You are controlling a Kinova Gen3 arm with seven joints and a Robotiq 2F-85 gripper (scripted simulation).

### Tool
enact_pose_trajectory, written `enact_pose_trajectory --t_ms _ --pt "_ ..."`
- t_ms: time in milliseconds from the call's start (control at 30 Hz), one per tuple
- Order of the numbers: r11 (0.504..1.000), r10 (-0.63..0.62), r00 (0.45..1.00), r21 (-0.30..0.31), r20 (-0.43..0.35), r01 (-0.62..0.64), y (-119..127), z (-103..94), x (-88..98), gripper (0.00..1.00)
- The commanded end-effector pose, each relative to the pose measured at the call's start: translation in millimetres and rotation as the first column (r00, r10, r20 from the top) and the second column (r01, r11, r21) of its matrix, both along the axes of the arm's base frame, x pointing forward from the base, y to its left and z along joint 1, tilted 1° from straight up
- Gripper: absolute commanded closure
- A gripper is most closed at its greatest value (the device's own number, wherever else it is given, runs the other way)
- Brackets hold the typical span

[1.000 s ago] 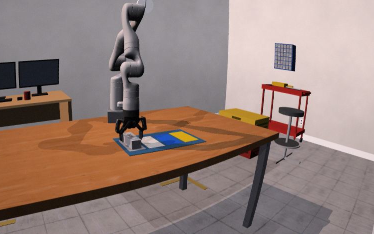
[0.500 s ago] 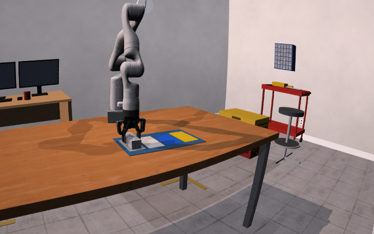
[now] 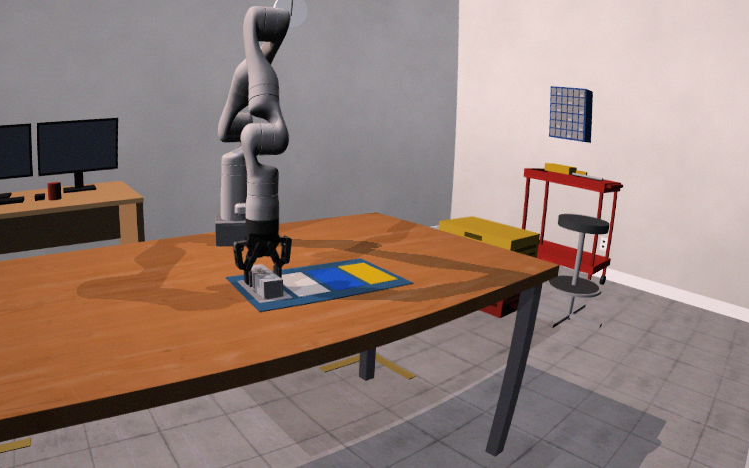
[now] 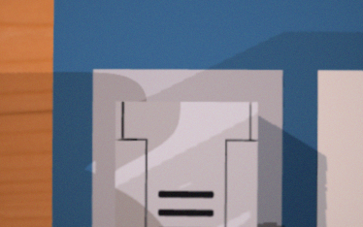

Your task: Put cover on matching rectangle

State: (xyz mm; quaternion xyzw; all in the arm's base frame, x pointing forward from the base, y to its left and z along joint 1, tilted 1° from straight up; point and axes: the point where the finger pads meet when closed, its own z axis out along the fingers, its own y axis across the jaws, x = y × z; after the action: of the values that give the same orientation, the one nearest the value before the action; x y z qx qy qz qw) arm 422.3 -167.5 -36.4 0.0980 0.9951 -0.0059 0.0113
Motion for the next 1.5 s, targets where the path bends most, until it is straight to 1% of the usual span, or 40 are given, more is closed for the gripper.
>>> enact_pose_trajectory --t_ms 0,200,233,1467 --pt "1.0 0.004 1.0 0.002 0.001 -0.004 1.1 -1.4 -0.2 0.27" --pt "1.0 0.004 1.0 0.002 0.001 -0.004 1.1 -1.4 -0.2 0.27" --pt "1.0 0.004 1.0 0.002 0.001 -0.004 1.1 -1.4 -0.2 1.0" --pt "1.0 0.004 1.0 0.002 0.001 -0.004 1.1 -1.4 -0.2 1.0"
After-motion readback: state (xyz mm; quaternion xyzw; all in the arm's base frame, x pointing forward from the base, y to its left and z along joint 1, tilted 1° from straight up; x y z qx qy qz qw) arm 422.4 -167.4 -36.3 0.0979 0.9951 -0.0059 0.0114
